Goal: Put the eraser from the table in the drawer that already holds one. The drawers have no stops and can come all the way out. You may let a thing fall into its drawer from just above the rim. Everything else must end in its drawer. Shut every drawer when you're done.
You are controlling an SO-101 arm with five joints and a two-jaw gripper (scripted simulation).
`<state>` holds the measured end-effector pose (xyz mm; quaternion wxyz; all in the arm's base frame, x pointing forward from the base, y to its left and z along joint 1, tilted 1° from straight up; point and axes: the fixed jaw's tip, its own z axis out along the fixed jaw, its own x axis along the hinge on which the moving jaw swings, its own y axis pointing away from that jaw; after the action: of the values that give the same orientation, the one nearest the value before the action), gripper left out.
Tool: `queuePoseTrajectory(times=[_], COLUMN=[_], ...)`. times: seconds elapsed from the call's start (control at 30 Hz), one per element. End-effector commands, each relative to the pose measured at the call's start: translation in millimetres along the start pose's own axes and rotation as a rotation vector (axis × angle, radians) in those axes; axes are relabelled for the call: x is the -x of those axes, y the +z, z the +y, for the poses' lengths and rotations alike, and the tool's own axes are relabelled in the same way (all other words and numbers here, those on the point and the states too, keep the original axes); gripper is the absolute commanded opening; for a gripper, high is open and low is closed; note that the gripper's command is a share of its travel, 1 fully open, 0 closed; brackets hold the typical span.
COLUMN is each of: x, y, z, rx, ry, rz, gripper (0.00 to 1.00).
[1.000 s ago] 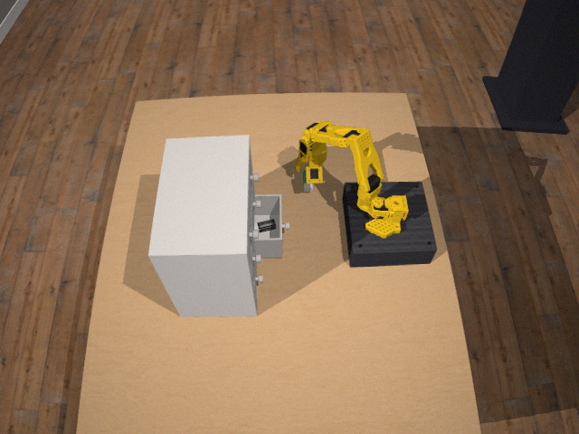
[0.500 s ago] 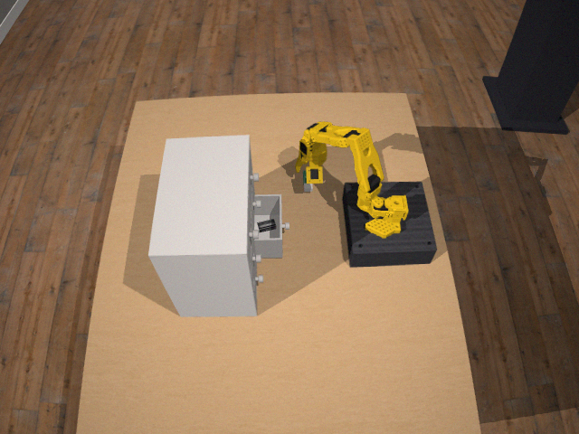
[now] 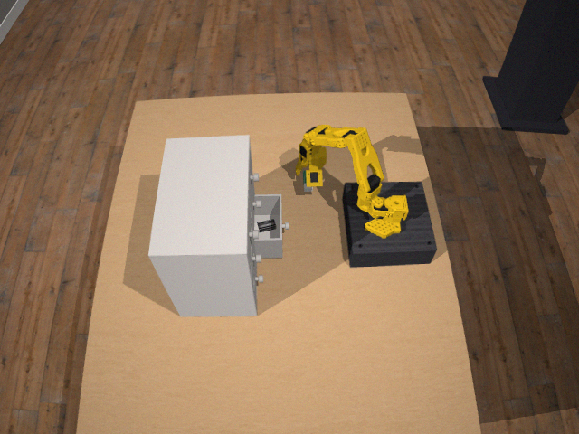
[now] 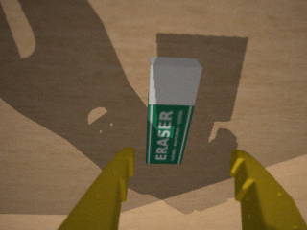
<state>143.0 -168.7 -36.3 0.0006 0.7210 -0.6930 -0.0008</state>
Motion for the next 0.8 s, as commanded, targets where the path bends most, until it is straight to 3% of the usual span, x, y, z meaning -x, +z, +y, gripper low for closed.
queuePoseTrajectory(times=[0.0,0.13,0.57,0.7,0.77], x=[-0.2,-1.2,-1.2,-1.4,-1.4], y=[3.5,16.5,16.5,29.7,29.7], z=[1.1,-0.4,-0.4,-1.3,-1.3], rx=[0.004,0.004,0.004,0.004,0.004], ry=[-0.001,-0.001,-0.001,-0.001,-0.001], rz=[-0.007,-0.007,-0.007,-0.007,-0.007], gripper=[0.27,0.27,0.27,0.27,0.27])
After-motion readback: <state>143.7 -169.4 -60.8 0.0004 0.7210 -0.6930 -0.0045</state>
